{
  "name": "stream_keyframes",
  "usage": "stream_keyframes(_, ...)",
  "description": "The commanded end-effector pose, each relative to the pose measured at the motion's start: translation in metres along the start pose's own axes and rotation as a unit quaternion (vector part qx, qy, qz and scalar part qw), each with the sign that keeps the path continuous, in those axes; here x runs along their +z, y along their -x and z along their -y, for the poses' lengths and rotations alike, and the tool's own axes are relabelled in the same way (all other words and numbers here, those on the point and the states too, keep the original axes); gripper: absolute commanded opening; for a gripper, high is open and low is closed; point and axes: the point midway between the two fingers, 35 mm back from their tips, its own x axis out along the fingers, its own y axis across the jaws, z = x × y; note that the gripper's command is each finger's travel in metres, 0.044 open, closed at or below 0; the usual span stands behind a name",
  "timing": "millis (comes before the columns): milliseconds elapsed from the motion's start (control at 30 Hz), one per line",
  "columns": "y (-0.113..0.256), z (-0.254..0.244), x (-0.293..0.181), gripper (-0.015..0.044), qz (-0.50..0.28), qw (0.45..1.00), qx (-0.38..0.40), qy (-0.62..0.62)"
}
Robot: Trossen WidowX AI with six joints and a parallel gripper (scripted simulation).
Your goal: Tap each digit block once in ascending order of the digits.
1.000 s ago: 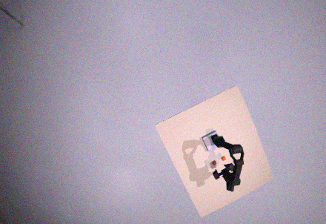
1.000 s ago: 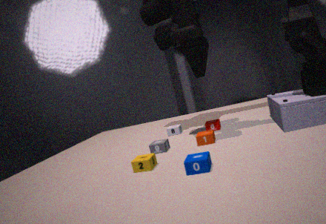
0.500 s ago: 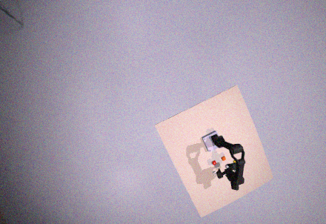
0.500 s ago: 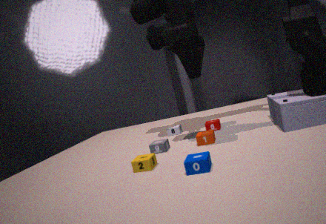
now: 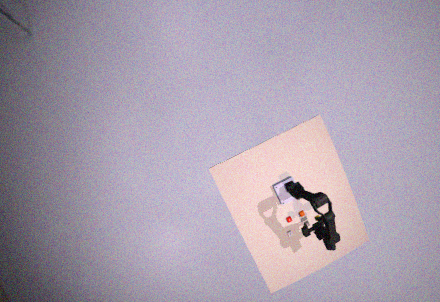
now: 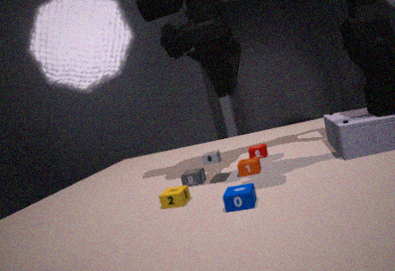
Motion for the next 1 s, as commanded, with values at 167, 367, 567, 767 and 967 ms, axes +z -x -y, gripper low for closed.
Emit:
stream_keyframes(167, -0.001, -0.002, -0.001, 0.0400, -0.002, 1.000, 0.001, -0.002)
stream_keyframes(367, -0.001, -0.010, 0.001, 0.0400, -0.002, 1.000, 0.001, -0.002)
stream_keyframes(567, 0.000, -0.089, 0.002, 0.0400, -0.001, 1.000, 0.005, -0.002)
stream_keyframes(767, 0.000, -0.137, -0.008, 0.0400, -0.002, 1.000, 0.007, -0.002)
stream_keyframes(967, 0.000, -0.137, -0.008, 0.0400, -0.002, 1.000, 0.007, -0.002)
